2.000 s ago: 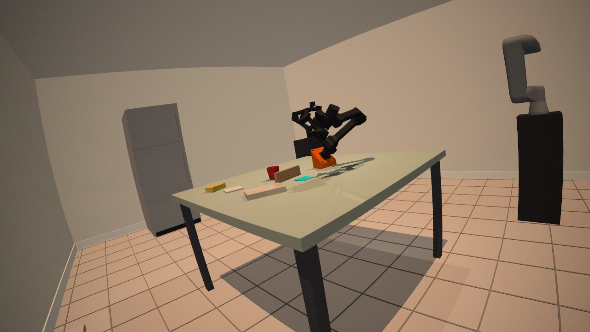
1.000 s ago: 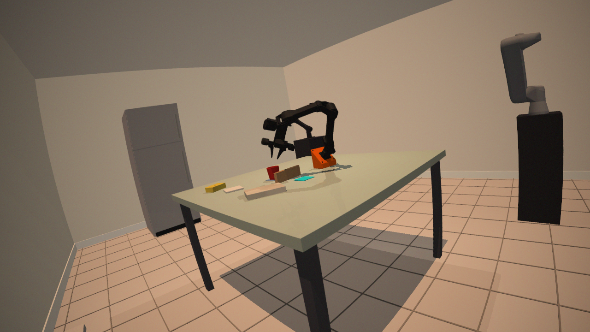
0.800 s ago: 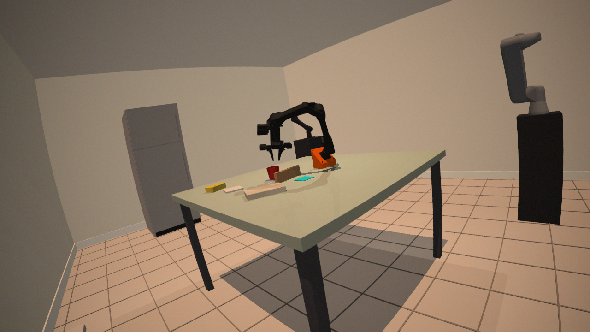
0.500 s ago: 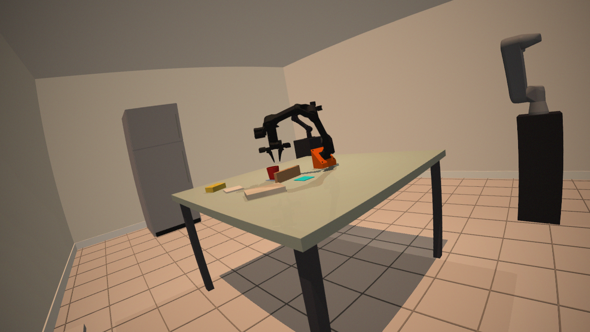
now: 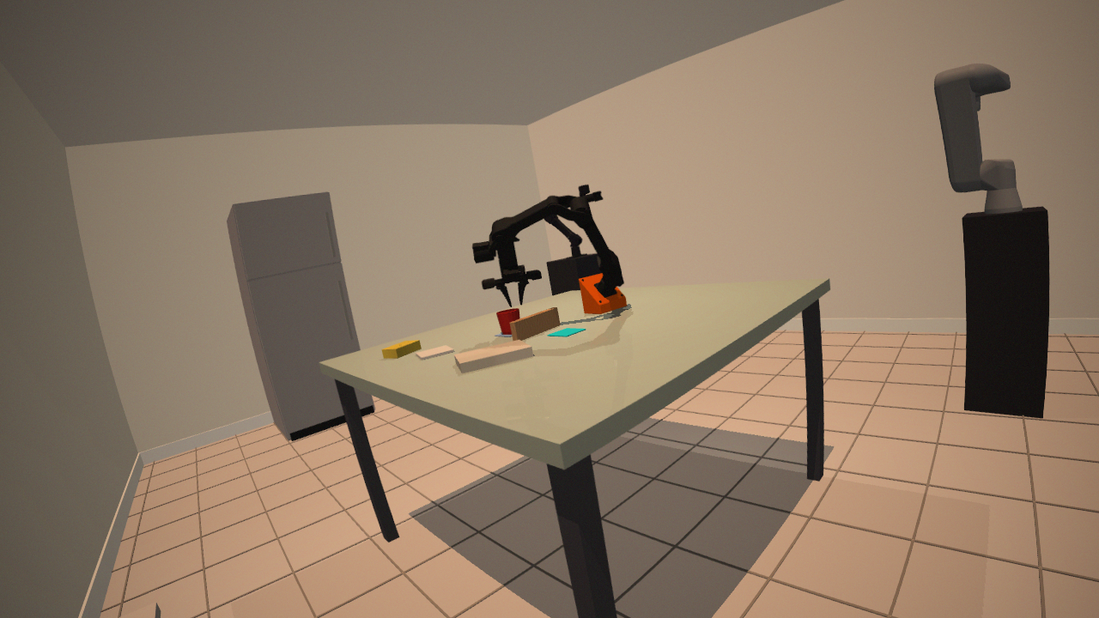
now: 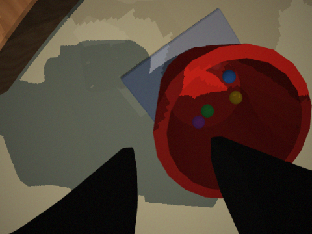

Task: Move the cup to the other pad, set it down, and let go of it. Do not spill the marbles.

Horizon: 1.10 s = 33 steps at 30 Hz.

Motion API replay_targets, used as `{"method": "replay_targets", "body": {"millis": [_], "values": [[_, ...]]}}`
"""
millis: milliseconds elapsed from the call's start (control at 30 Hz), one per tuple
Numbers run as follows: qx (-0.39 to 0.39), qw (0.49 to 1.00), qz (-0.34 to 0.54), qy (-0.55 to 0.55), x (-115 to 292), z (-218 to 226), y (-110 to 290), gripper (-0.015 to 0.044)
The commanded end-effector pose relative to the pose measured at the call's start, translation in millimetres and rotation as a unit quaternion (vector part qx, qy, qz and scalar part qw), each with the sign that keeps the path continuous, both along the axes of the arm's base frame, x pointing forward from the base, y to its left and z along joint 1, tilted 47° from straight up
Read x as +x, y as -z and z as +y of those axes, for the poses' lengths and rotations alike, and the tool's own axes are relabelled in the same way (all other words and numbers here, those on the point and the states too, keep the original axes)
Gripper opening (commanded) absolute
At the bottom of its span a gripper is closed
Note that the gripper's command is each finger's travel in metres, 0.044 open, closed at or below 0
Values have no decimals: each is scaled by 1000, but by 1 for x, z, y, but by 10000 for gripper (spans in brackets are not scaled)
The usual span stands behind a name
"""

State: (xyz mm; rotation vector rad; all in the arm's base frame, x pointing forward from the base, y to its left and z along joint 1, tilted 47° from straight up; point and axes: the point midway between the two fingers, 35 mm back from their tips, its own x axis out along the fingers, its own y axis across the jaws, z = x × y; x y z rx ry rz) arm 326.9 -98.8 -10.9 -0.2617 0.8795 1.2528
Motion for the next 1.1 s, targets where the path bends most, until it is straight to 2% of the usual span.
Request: {"method": "replay_targets", "body": {"millis": [0, 1033, 1067], "values": [[3, 1000, 0, 2, 1, 6, 5, 148], [4, 1000, 0, 2, 1, 38, 34, 148], [2, 1000, 0, -1, 1, 36, 33, 121]]}}
